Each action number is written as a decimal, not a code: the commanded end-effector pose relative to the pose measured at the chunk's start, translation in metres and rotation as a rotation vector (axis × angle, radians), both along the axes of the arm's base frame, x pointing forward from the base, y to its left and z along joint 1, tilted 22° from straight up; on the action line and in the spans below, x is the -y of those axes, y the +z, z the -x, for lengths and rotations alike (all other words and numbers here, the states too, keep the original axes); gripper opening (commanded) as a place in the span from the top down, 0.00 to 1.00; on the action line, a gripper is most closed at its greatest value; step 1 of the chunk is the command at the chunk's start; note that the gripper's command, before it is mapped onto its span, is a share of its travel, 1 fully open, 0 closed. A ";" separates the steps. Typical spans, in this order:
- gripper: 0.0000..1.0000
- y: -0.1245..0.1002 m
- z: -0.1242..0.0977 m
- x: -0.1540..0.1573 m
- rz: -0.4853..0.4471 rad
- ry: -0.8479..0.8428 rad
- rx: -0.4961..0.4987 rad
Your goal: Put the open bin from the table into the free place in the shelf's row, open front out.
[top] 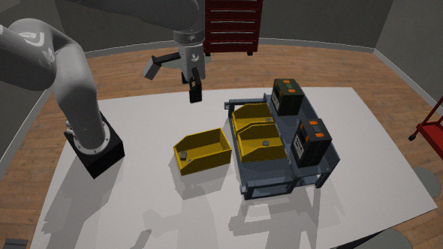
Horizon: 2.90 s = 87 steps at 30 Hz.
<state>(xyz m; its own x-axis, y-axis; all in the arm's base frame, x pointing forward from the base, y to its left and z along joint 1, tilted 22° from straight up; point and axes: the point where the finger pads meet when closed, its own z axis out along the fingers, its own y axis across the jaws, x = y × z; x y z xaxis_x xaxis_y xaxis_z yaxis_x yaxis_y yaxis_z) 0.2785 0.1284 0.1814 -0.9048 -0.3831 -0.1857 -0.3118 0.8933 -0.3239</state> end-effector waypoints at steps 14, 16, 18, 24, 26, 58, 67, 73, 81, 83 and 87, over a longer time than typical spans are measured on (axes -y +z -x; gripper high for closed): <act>0.00 -0.008 0.030 -0.003 -0.002 0.002 0.003; 0.00 -0.007 0.027 -0.002 -0.002 0.002 0.002; 0.00 -0.006 0.023 -0.002 -0.002 0.002 0.002; 0.00 -0.006 0.023 -0.002 -0.002 0.002 0.002; 0.00 -0.006 0.023 -0.002 -0.002 0.002 0.002; 0.00 -0.003 0.016 -0.002 -0.002 0.002 0.002; 0.00 -0.003 0.015 -0.002 -0.002 0.002 0.002; 0.00 -0.003 0.015 -0.002 -0.002 0.002 0.002; 0.00 -0.003 0.015 -0.002 -0.002 0.002 0.002; 0.00 -0.007 0.012 0.000 -0.002 0.002 0.002; 0.00 -0.014 0.009 0.001 -0.002 0.002 0.002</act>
<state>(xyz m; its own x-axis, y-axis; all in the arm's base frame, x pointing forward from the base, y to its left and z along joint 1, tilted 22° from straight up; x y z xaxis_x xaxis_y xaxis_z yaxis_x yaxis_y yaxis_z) 0.2667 0.1271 0.1697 -0.9043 -0.3845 -0.1852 -0.3131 0.8927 -0.3242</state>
